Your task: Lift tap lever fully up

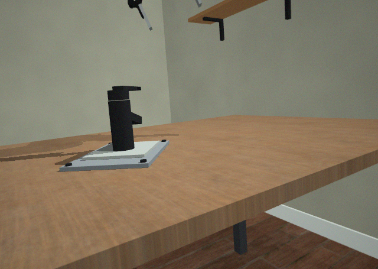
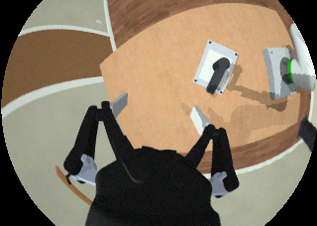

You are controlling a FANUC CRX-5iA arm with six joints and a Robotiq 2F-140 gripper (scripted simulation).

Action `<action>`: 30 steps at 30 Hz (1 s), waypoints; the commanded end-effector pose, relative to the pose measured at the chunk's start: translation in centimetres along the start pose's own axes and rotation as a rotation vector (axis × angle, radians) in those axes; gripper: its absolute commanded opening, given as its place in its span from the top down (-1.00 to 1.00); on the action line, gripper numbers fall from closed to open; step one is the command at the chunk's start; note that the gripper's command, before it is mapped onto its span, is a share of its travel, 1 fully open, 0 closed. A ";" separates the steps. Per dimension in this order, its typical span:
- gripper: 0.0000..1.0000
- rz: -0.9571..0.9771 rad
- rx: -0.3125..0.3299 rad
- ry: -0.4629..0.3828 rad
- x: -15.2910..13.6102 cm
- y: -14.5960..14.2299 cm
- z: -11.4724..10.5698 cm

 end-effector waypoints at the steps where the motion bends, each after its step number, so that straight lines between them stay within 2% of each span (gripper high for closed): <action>1: -1.00 0.042 -0.091 0.021 2.1 2.6 1.7; 5: -1.00 0.092 -0.194 0.047 4.1 5.6 3.2; 7: -1.00 0.092 -0.194 0.047 4.1 5.6 3.2; 9: -1.00 0.136 -0.284 0.069 5.8 8.2 4.2; 12: -1.00 0.167 -0.345 0.084 6.9 10.1 4.8; 17: -1.00 0.173 -0.357 0.086 7.1 10.4 4.9; 18: 1.00 0.173 -0.357 0.086 7.1 10.4 4.9; 30: 1.00 0.173 -0.357 0.086 7.1 10.4 4.9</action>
Point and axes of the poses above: the point where the finger pads meet when closed, its own z axis out along the fingers, its own y axis across the jaws, x = y × z, the point moved 8 cm from there along -z, back along the fingers, and after that the axes turned 11 degrees about z, right-handed, at the moved point
